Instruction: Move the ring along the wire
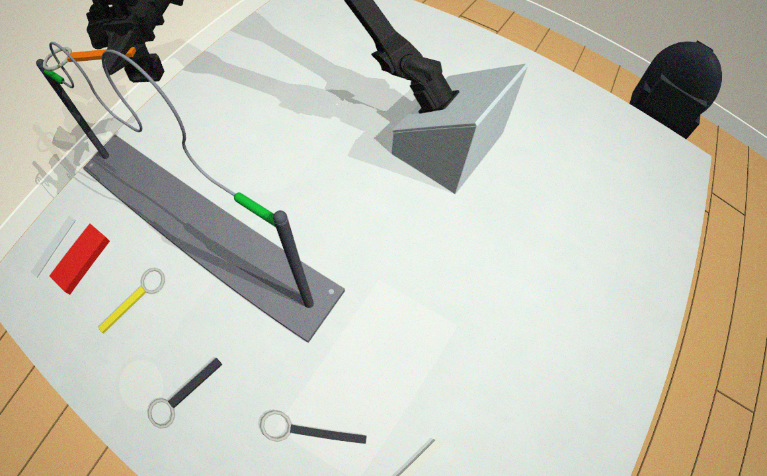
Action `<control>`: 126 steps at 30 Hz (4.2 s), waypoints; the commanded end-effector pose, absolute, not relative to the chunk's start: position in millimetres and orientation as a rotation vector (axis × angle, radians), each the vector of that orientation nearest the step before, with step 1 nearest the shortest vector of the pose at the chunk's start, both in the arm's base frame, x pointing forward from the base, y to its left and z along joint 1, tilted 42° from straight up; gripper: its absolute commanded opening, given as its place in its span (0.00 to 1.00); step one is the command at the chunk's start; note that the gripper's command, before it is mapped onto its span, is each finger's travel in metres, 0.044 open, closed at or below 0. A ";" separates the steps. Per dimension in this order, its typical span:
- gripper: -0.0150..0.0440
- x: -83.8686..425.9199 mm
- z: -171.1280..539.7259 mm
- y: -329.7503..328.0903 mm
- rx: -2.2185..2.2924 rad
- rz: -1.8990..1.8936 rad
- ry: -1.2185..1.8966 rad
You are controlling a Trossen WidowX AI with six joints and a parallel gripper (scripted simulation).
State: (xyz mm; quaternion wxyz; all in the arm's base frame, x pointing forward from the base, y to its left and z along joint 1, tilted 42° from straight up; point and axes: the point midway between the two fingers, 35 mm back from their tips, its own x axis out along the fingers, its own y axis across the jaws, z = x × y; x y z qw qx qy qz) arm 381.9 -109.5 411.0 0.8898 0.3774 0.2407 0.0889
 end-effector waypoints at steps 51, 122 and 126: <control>0.00 381.6 394.6 -164.9 -0.251 -0.082 0.546; 0.00 383.2 456.0 -207.4 -1.655 -0.423 0.416; 0.00 383.4 460.5 -206.7 -1.734 -0.441 0.403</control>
